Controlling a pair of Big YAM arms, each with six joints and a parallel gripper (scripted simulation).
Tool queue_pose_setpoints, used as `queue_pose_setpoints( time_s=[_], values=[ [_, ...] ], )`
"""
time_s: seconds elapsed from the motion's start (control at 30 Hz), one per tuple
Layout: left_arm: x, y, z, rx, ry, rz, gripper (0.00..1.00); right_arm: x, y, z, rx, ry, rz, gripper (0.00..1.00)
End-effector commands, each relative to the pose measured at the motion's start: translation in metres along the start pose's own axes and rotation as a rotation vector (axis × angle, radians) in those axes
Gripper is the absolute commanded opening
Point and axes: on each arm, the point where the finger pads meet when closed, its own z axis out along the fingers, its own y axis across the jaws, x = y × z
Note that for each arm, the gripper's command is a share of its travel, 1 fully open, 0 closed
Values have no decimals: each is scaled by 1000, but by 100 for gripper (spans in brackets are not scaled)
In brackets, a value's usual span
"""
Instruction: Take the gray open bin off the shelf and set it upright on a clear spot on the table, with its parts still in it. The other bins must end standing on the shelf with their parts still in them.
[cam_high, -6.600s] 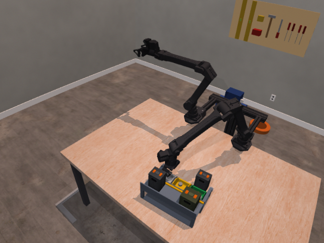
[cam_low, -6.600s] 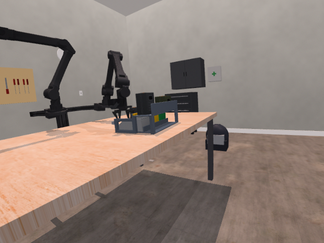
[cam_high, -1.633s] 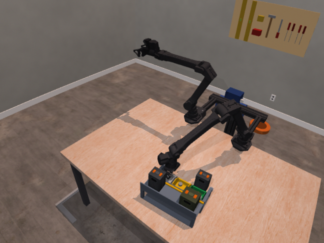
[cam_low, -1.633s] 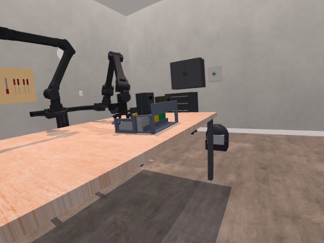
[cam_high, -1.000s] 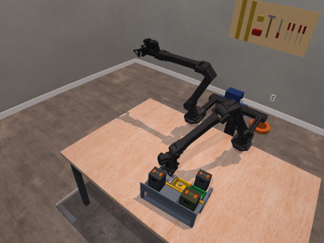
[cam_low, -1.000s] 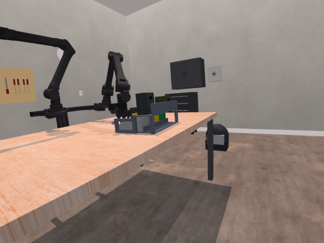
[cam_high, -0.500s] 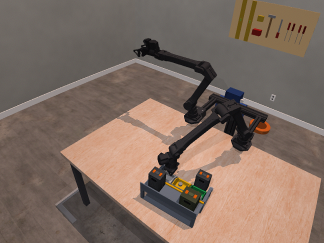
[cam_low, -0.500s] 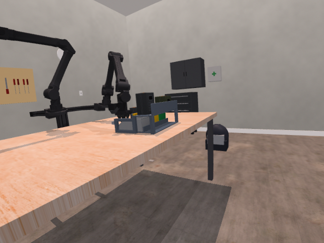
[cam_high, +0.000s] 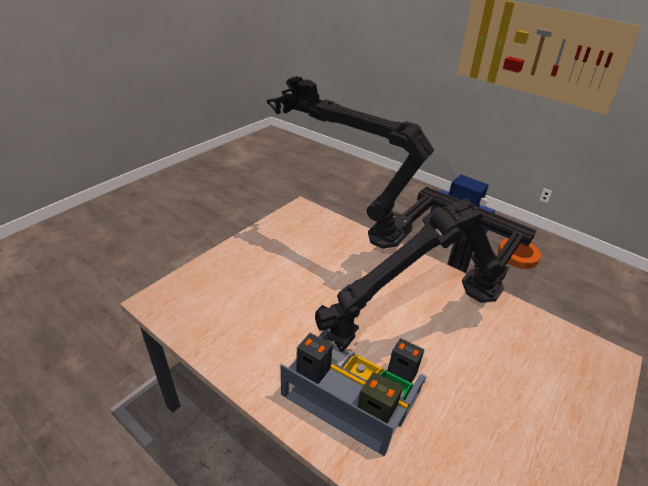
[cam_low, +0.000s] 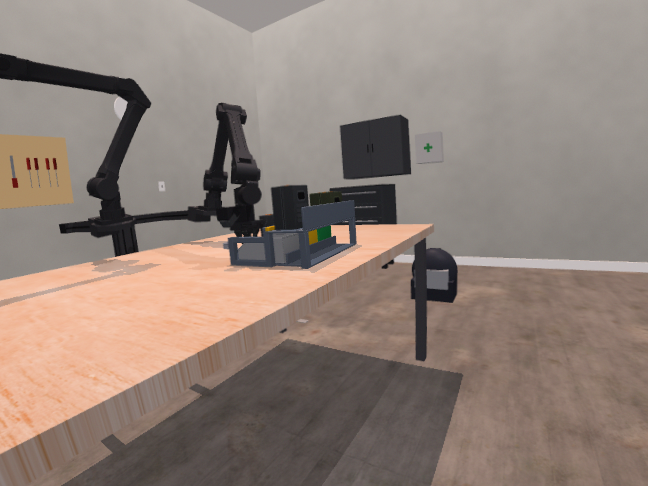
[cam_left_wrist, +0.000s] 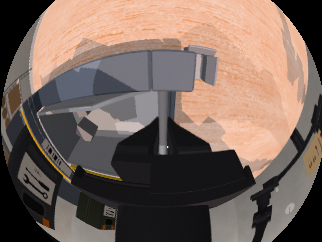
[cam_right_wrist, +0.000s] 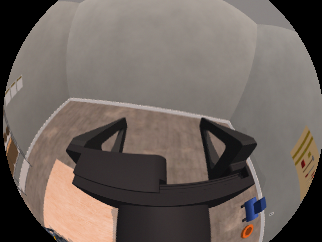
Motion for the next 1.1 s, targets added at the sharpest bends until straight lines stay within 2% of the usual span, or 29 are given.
queue_pose_setpoints(
  time_s=[0.0,1.07],
  values=[
    [-13,24,-15,-49,-33,5,0,-11,-7,-6,15,-30,9,100],
    [-17,25,-21,-56,-35,9,0,-11,-7,-6,15,-30,9,100]
  ],
)
